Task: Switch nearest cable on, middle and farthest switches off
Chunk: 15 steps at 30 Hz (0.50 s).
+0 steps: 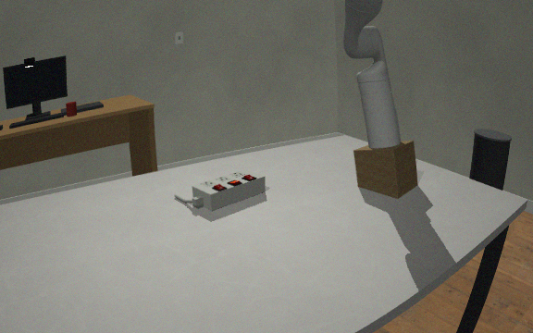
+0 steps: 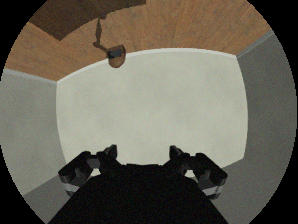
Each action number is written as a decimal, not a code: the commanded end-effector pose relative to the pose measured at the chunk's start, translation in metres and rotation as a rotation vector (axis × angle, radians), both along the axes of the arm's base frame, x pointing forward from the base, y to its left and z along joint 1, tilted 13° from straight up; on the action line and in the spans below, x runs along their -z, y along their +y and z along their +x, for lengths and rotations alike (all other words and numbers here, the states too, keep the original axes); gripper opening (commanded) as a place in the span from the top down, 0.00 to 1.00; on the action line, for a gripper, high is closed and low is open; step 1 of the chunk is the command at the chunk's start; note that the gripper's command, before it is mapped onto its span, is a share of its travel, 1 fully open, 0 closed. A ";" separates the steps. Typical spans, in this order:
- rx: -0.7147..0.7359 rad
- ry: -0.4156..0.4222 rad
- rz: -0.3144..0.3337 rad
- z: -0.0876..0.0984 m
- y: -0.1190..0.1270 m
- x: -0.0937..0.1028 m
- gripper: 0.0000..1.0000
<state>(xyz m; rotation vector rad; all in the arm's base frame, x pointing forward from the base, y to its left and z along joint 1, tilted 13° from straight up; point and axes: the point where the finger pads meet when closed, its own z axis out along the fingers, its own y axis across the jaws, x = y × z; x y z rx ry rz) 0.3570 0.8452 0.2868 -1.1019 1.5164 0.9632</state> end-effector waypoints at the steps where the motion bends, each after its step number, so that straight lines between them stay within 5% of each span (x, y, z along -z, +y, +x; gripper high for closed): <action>1: 0.004 -0.006 0.006 0.003 -0.002 -0.007 0.00; 4: 0.004 -0.006 0.006 0.003 -0.002 -0.007 0.00; 5: 0.014 0.003 -0.027 0.018 -0.015 -0.001 0.00; 13: 0.014 0.003 -0.027 0.018 -0.015 -0.001 0.00; 15: 0.025 0.013 -0.060 0.033 -0.028 0.005 0.00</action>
